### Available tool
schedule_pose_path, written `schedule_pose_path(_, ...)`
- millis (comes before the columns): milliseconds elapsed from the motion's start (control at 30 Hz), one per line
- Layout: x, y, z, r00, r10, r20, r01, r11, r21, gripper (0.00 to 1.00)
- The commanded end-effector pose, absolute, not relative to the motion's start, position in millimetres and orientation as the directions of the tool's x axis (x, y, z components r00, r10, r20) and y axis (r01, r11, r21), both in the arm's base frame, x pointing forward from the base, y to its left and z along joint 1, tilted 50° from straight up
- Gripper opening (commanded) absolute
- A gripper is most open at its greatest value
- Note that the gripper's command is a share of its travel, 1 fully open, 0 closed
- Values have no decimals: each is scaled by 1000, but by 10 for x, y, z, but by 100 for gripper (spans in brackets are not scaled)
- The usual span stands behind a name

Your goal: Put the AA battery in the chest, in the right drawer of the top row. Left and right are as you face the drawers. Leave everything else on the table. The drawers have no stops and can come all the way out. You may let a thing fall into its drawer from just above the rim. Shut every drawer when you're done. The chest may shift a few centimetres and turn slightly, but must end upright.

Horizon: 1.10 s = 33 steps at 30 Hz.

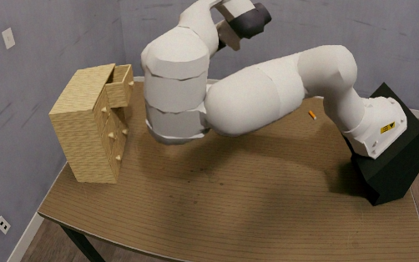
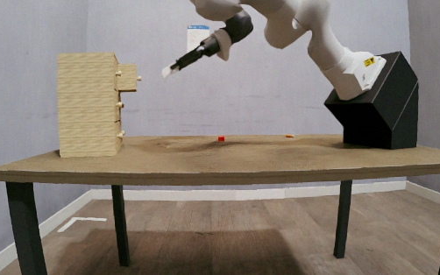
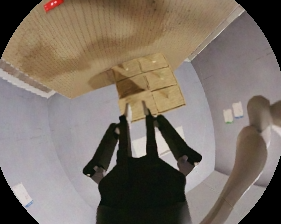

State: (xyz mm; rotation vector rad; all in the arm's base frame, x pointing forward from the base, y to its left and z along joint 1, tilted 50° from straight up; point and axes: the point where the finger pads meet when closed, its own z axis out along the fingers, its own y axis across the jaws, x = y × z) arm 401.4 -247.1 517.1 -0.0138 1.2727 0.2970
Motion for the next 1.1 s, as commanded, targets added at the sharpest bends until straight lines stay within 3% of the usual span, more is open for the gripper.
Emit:
schedule_pose_path(0,4038,-2459,5134,194,354,-915,-261,917,300,28)
schedule_pose_path(1067,4096,-2394,5139,9,614,-790,-295,756,584,28)
